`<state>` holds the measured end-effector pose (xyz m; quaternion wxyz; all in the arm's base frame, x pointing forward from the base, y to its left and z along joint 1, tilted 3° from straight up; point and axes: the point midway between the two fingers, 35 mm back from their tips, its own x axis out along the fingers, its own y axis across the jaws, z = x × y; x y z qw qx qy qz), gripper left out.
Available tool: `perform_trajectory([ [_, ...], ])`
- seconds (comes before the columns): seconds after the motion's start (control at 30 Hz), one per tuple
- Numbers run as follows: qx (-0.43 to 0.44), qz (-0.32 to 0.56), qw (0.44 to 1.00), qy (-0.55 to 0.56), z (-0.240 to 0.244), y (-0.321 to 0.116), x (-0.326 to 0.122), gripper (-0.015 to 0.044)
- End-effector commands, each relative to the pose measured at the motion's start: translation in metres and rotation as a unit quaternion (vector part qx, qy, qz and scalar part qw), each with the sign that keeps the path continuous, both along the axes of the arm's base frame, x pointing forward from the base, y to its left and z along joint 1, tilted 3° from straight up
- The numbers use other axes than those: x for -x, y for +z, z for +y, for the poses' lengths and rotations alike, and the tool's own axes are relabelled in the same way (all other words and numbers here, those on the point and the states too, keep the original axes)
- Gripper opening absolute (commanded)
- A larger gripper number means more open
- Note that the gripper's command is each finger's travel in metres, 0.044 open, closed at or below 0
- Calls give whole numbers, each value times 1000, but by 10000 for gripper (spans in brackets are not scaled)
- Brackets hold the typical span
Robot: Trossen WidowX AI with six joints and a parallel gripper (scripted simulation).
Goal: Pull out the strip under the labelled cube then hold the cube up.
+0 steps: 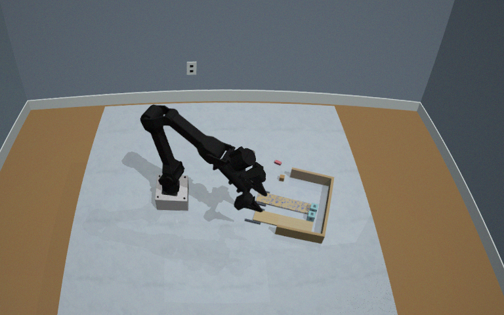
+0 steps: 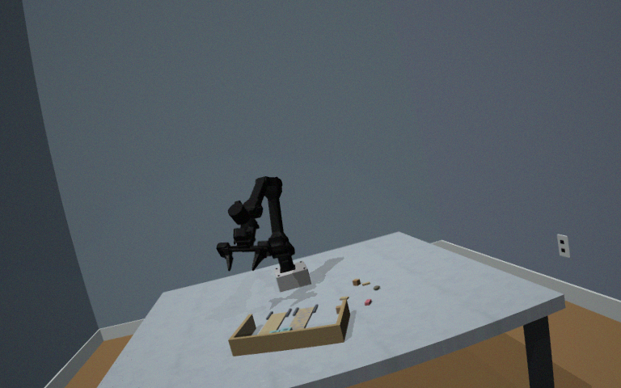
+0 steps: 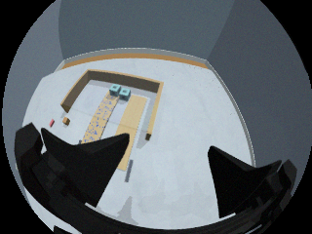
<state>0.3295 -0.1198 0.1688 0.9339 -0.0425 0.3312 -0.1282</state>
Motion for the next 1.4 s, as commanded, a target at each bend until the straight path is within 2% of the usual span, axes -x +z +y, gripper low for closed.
perform_trajectory([
  [0.0,-20,-25,998,46,54,2,5,400],
  [0.23,-69,-65,986,137,142,4,28,400],
  [0.67,-70,-65,986,139,144,4,29,400],
  [0.83,-90,-26,988,121,146,-2,18,269],
  [1.03,-125,60,987,79,152,-18,-6,111],
  [1.17,-149,148,976,47,157,-37,-21,6],
  [1.37,-169,279,945,-6,165,-72,-39,0],
])
